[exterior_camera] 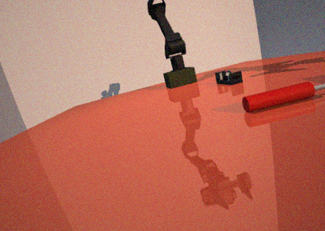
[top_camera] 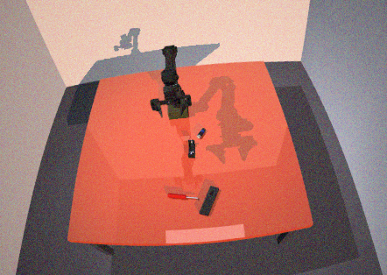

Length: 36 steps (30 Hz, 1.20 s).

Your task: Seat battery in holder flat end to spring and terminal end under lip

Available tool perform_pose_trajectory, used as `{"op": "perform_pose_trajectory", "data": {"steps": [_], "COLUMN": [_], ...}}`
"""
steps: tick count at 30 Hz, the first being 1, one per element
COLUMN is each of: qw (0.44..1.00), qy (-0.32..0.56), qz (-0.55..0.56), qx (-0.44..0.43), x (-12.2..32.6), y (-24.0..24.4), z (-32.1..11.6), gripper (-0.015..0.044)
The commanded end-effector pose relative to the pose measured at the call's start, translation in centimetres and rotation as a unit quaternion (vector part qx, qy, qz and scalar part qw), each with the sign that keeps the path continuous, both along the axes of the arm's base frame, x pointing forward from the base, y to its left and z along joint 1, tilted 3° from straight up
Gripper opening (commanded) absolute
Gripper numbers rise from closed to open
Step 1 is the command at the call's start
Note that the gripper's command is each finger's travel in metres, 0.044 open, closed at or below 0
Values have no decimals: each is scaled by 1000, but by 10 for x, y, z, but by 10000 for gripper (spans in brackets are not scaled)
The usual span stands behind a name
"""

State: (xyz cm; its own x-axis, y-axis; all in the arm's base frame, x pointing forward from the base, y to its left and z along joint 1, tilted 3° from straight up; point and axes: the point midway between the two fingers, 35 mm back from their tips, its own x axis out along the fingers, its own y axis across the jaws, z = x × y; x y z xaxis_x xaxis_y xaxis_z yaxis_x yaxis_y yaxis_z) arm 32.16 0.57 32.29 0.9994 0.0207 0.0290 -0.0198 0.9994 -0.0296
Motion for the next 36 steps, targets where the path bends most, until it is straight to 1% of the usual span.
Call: {"op": "perform_pose_trajectory", "data": {"steps": [1,3,6,9,12,17,21,24,25,36], "qw": [1000,996,958,882,779,588,402,255,233,227], "qy": [6,54,151,225,268,284,259,221,214,212], "qz": [2,20,84,173,270,420,539,621,632,635], "qx": [-8,-74,-228,-377,-498,-631,-693,-708,-707,-707], "x": [1,9,16,10,-6,-42,-80,-110,-114,-115], "y": [1,13,40,65,86,106,114,115,114,114], "z": [-3,-27,-82,-135,-180,-235,-269,-288,-290,-291], "gripper": [374,321,243,243,243,243,243,243,243,243]}}
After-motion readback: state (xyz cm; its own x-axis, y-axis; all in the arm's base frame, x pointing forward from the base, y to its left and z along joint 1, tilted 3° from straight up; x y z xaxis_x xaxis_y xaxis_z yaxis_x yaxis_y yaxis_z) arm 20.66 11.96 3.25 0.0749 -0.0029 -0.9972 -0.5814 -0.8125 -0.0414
